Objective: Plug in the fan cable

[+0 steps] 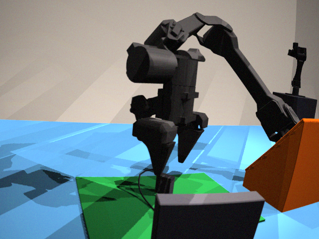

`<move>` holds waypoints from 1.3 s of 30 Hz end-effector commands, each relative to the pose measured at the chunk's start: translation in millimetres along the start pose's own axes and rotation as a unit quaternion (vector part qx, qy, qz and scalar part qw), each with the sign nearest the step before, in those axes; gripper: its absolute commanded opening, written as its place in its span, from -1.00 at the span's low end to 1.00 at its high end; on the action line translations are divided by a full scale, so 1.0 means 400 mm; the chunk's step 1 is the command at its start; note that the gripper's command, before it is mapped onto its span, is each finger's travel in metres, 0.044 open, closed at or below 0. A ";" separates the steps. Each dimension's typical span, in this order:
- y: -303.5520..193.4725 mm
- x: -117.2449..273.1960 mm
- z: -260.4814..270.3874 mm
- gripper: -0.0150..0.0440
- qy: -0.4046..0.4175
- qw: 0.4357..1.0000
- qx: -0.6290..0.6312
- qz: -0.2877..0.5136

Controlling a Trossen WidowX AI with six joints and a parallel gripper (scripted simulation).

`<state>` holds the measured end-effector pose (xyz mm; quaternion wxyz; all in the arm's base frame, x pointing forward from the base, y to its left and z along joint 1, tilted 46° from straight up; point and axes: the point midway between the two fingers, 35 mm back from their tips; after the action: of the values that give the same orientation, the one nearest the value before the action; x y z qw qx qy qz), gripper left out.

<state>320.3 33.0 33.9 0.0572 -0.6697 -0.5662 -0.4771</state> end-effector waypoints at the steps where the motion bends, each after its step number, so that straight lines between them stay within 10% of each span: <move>1: 0.001 -0.019 -0.003 1.00 -0.003 1.000 0.002 -0.001; 28: 0.001 -0.114 -0.006 1.00 -0.004 1.000 0.002 -0.002; 39: 0.001 -0.109 -0.005 0.02 -0.002 1.000 0.000 0.000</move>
<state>323.7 1.1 4.3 0.0561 -0.6705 -0.5663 -0.4759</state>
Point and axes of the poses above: the point midway between the two fingers, 35 mm back from their tips, its own x axis back along the fingers, its own z axis across the jaws, y = z × x, and after that the axes turned 11 degrees about x, right-handed
